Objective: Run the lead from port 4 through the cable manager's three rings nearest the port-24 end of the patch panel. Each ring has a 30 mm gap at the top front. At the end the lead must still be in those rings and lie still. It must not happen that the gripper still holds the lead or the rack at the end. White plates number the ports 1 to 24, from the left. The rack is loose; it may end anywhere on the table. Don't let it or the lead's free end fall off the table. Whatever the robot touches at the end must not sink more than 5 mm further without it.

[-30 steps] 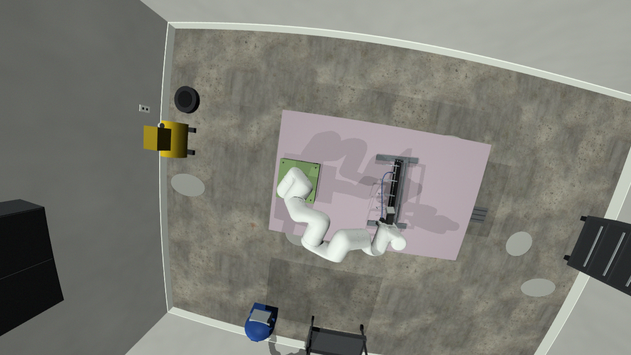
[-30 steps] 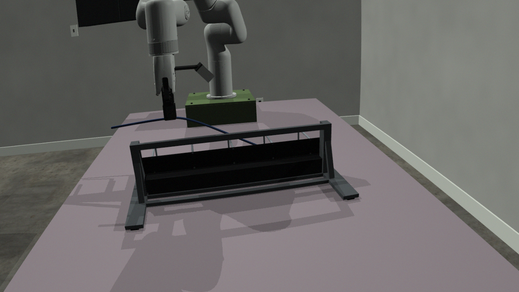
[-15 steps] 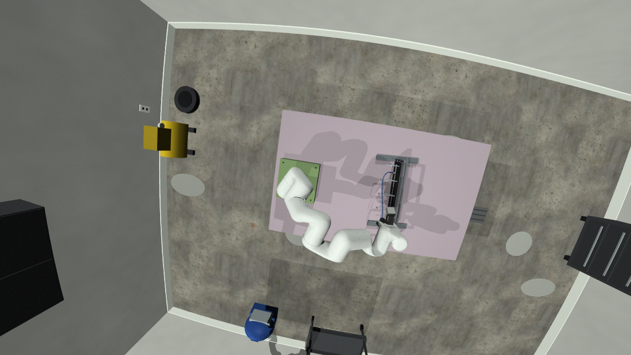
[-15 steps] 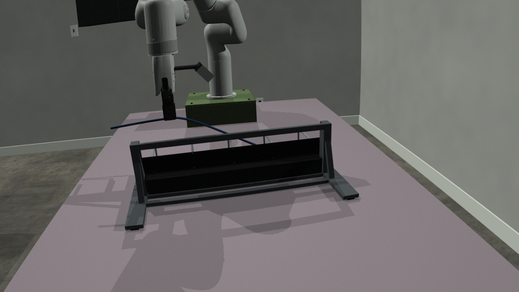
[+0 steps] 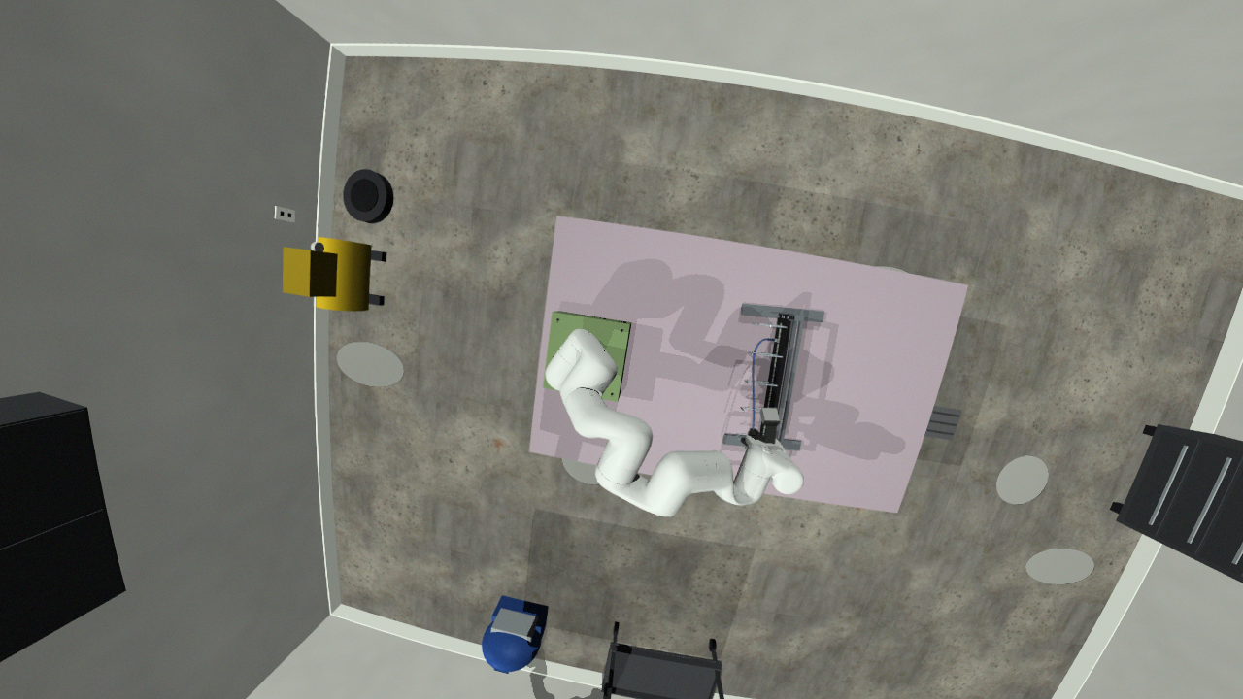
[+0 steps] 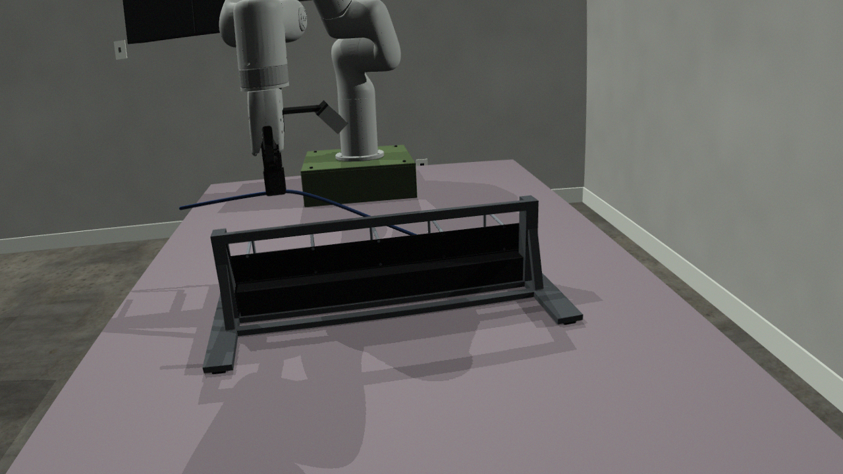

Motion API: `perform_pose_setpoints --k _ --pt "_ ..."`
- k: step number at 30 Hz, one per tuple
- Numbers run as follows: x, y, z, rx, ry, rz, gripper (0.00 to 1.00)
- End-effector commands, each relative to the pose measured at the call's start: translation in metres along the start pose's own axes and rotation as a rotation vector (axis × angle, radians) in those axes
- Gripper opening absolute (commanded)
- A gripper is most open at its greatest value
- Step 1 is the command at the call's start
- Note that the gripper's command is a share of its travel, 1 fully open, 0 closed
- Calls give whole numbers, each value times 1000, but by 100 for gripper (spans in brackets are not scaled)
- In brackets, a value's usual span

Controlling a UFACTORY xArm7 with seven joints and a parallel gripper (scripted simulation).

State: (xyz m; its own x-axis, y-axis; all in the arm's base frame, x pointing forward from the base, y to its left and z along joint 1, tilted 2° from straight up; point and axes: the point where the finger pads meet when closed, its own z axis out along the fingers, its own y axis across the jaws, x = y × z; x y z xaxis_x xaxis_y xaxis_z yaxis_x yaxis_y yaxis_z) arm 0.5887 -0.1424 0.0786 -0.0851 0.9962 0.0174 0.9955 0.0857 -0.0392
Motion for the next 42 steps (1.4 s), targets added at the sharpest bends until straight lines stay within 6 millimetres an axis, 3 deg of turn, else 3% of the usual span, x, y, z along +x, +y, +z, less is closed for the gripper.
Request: perform_pose_setpoints --k 1,22,42 --pt "-1 1 -3 -5 -2 0 0" --pt "-1 2 0 -5 -2 0 0" --pt "-1 2 21 -5 -2 0 0"
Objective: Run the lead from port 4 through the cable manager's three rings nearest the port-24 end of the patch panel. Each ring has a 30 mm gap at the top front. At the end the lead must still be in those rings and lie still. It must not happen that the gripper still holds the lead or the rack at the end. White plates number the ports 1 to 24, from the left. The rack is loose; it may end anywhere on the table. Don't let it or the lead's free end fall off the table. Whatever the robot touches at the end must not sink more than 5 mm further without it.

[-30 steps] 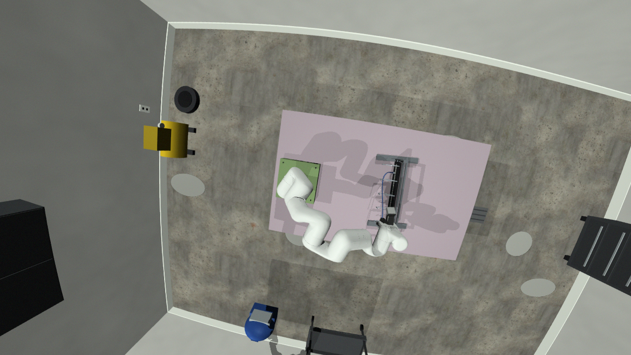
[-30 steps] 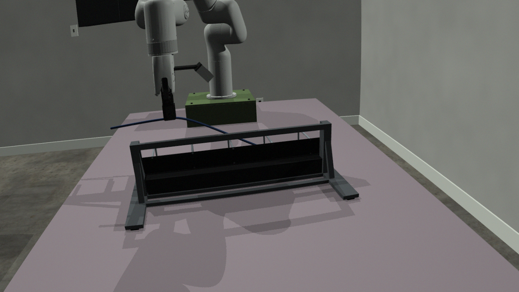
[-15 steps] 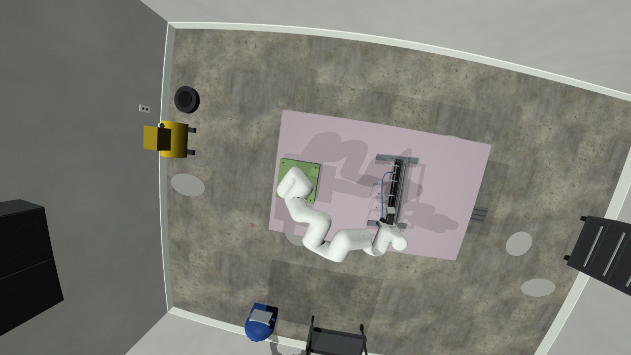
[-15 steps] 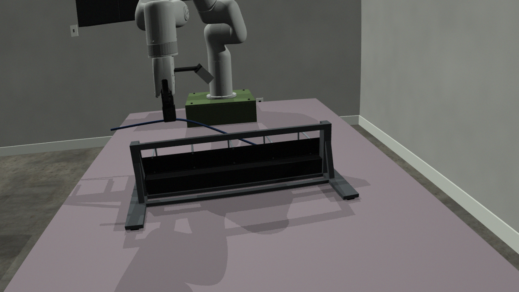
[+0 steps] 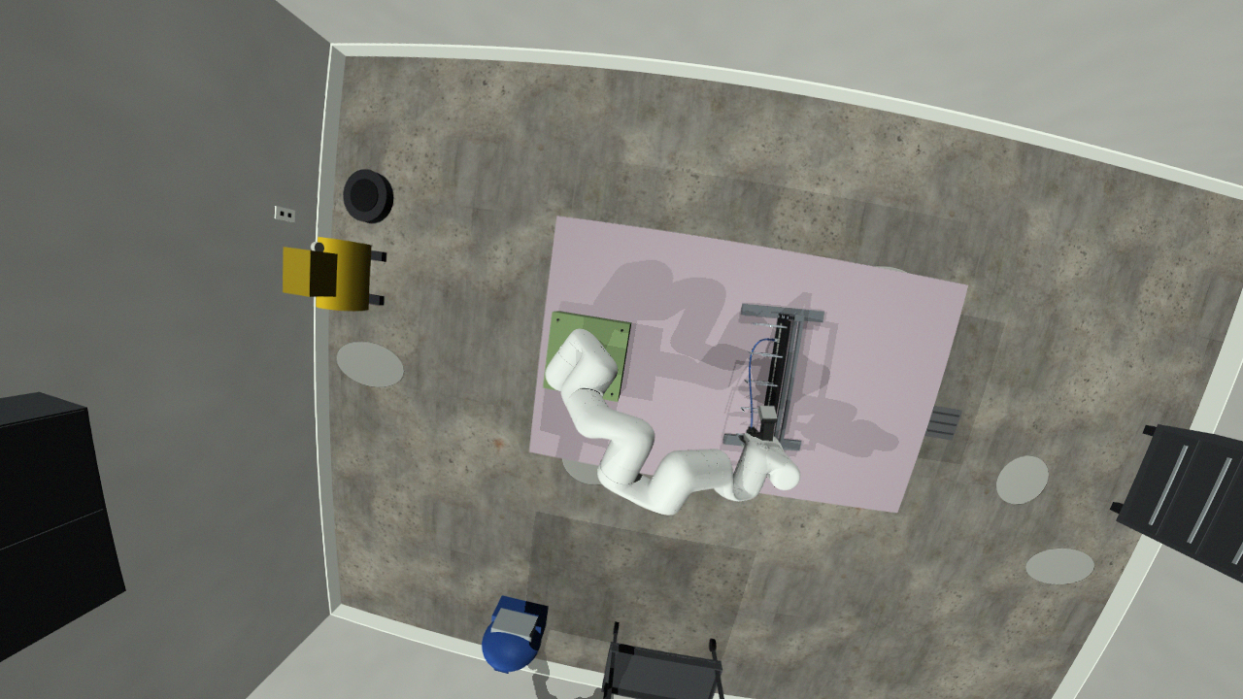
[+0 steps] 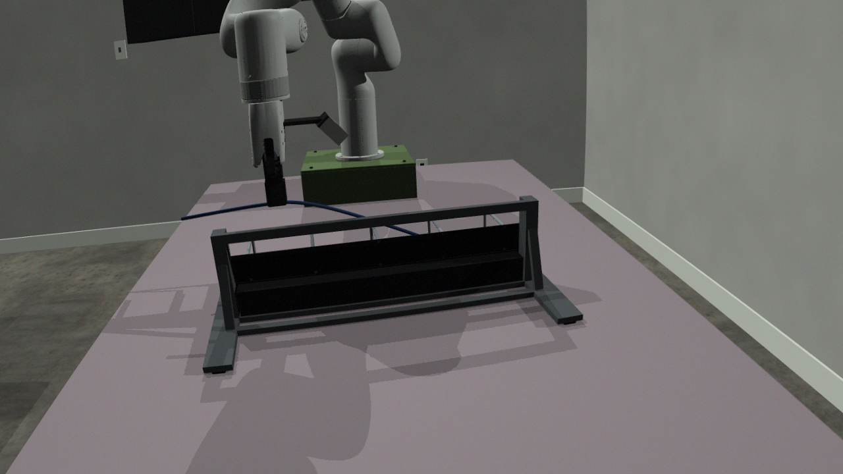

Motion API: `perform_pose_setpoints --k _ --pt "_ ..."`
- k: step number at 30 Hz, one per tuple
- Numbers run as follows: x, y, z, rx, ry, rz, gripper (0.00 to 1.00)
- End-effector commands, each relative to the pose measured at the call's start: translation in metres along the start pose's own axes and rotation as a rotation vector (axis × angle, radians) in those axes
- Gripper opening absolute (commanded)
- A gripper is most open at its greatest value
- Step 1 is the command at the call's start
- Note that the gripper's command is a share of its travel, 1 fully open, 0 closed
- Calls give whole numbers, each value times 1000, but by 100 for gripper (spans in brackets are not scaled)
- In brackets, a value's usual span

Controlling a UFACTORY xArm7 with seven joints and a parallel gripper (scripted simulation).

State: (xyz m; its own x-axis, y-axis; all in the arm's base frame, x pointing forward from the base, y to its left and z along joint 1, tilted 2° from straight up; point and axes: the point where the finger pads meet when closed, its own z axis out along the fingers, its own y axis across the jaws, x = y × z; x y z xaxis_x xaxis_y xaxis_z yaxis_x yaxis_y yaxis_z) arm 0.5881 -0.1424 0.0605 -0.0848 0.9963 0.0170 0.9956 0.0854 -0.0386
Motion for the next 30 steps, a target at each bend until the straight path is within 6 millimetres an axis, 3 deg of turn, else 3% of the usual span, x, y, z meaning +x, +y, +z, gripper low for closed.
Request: perform_pose_setpoints --k 1,30 --pt "0 1 5 -5 -2 0 0" --pt "0 2 53 -5 -2 0 0"
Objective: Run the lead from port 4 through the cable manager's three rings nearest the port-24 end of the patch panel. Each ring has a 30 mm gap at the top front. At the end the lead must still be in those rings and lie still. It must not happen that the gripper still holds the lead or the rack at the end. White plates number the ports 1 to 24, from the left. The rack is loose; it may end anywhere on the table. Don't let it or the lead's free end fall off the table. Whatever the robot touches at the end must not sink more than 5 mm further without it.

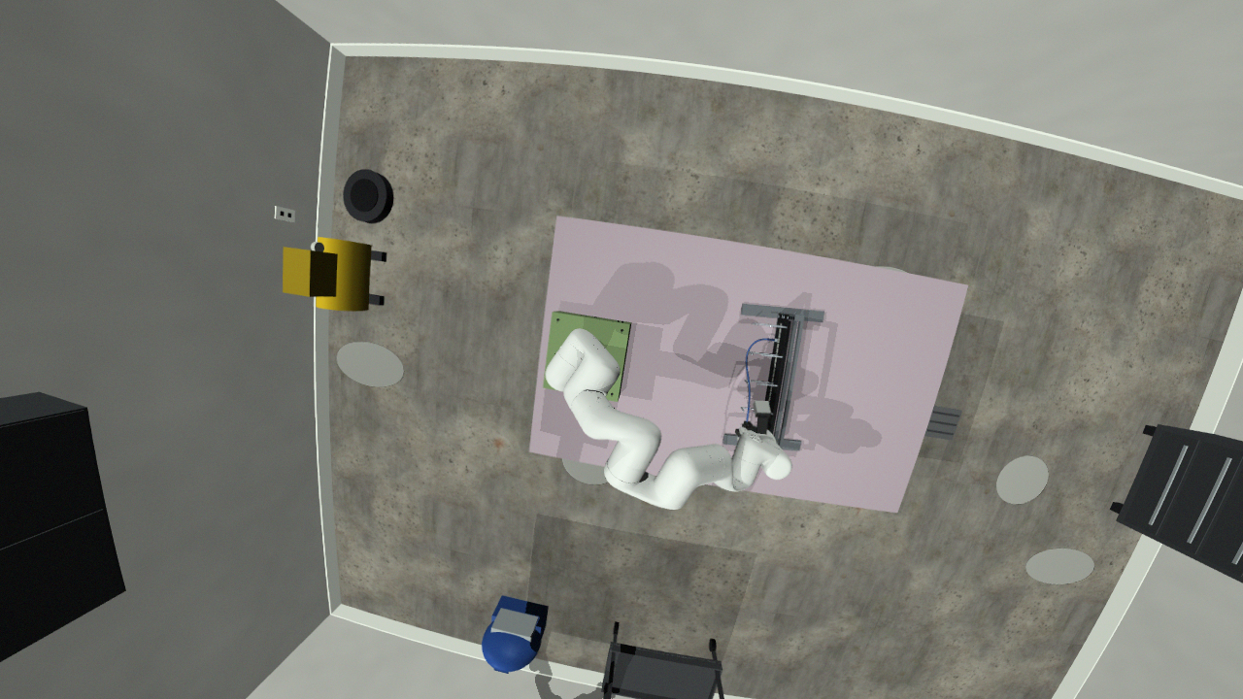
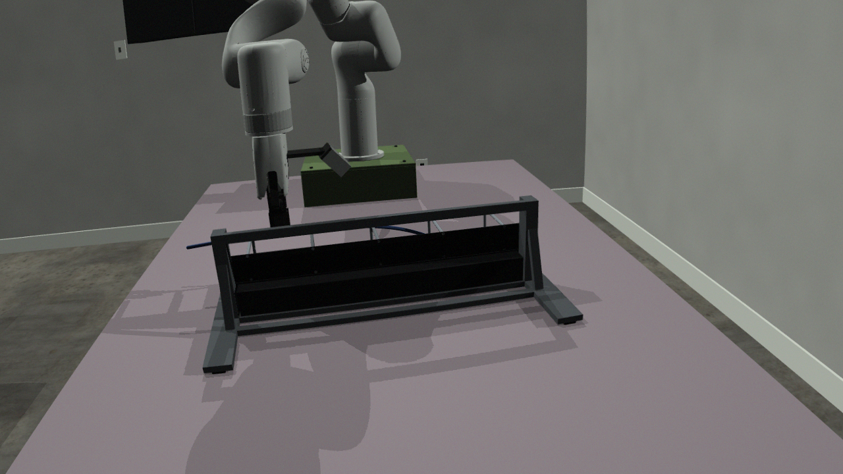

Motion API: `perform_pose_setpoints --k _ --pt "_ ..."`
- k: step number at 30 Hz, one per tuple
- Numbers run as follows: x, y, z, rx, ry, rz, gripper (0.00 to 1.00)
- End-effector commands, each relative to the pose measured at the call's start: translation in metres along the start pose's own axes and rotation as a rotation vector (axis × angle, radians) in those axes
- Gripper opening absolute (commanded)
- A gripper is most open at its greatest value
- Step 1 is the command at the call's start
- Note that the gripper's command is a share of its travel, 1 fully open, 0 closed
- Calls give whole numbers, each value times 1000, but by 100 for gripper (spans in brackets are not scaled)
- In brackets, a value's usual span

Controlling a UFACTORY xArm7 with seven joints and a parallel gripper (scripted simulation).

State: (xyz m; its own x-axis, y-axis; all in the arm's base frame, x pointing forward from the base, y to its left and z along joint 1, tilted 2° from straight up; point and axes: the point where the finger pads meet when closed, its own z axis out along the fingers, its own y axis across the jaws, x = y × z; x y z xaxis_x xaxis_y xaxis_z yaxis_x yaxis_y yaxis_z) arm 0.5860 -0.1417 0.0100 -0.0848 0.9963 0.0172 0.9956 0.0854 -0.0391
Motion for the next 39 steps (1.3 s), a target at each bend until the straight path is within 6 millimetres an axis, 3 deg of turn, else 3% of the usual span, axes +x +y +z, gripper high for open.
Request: perform_pose_setpoints --k 1,12,39 --pt "-1 2 5 -5 -2 0 0" --pt "-1 2 20 -5 -2 0 0" --pt "-1 2 27 -5 -2 0 0"
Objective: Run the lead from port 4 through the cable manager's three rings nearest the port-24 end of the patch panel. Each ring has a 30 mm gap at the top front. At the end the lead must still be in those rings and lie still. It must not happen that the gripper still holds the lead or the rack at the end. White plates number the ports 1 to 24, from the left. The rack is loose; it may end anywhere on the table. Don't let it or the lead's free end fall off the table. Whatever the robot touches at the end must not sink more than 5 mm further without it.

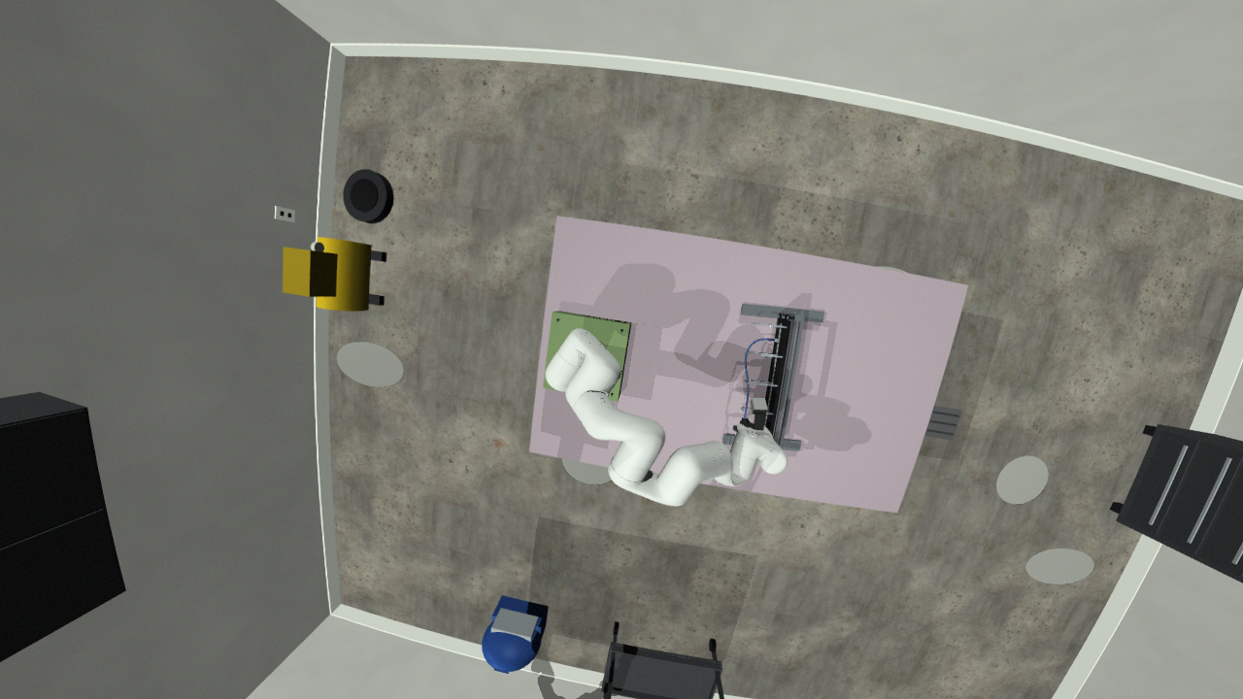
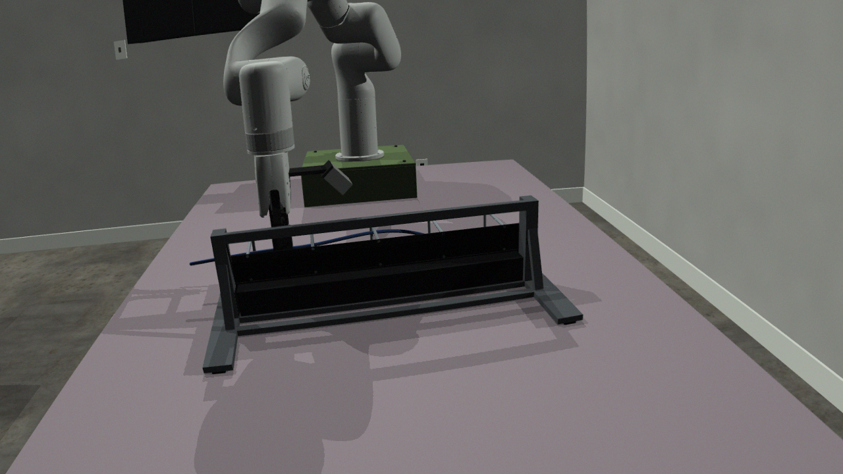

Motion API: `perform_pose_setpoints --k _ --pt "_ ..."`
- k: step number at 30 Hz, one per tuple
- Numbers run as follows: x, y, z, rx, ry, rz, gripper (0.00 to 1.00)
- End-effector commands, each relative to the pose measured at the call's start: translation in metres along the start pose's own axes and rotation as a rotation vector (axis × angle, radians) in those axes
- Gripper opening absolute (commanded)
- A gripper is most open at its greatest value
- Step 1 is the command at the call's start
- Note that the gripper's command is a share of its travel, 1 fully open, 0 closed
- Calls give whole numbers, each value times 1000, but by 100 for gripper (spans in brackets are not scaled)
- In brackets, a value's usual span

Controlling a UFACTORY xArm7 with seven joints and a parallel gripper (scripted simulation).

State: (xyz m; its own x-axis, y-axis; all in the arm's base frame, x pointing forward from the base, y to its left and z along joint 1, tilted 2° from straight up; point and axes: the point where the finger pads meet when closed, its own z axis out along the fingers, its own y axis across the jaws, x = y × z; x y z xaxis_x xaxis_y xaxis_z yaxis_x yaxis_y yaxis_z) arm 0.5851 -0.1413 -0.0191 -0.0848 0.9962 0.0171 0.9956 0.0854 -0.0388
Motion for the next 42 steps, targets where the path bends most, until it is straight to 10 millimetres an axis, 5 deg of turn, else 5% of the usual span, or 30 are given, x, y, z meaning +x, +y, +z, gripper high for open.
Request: perform_pose_setpoints --k 1,42 --pt "-1 2 -2 -5 -2 0 0" --pt "-1 41 -3 -5 -2 0 0"
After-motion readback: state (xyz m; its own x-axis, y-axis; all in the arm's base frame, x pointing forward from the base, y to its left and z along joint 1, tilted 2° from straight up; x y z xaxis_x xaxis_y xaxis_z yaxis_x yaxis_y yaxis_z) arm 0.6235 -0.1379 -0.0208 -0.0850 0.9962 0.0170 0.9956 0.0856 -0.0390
